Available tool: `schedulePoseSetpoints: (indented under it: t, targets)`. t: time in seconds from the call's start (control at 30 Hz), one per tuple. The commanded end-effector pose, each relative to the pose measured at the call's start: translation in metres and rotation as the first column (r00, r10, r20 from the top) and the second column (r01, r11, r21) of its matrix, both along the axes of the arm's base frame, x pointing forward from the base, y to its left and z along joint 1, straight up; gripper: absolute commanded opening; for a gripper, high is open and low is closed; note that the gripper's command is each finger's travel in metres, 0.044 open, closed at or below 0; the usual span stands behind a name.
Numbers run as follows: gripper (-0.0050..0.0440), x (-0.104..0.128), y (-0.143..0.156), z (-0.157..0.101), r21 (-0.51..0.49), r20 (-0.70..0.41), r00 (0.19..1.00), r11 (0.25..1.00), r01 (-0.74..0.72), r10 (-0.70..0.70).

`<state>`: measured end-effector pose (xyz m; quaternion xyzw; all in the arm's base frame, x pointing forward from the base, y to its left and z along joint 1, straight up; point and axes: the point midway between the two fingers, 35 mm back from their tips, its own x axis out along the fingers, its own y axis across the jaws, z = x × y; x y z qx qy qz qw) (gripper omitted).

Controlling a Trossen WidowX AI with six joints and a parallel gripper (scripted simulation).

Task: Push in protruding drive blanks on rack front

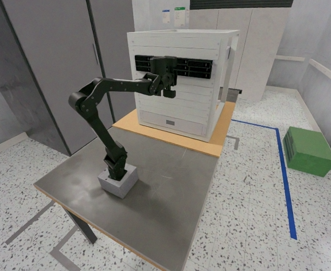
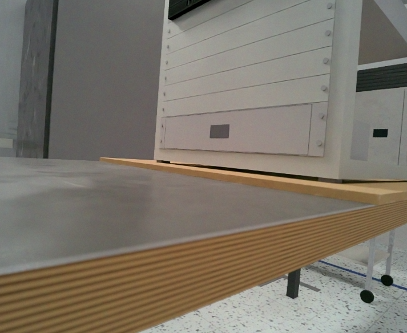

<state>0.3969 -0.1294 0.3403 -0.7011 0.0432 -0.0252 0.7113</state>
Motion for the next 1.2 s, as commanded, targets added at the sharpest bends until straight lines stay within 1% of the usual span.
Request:
schedulePoseSetpoints:
  t: [0.0, 0.33, 0.57, 1.17]
  targets:
    - [-0.0050, 0.0007, 0.0007, 0.0113, -0.013, 0.023, 1.000, 1.000, -0.001, 0.001]
    - [-0.0050, 0.0008, 0.0007, 0.0113, -0.013, 0.023, 1.000, 1.000, -0.001, 0.001]
    - [-0.0050, 0.0106, -0.0002, 0.0114, -0.013, 0.023, 1.000, 1.000, -0.001, 0.001]
    - [-0.0050, 0.0107, -0.0002, 0.0114, -0.013, 0.023, 1.000, 1.000, -0.001, 0.001]
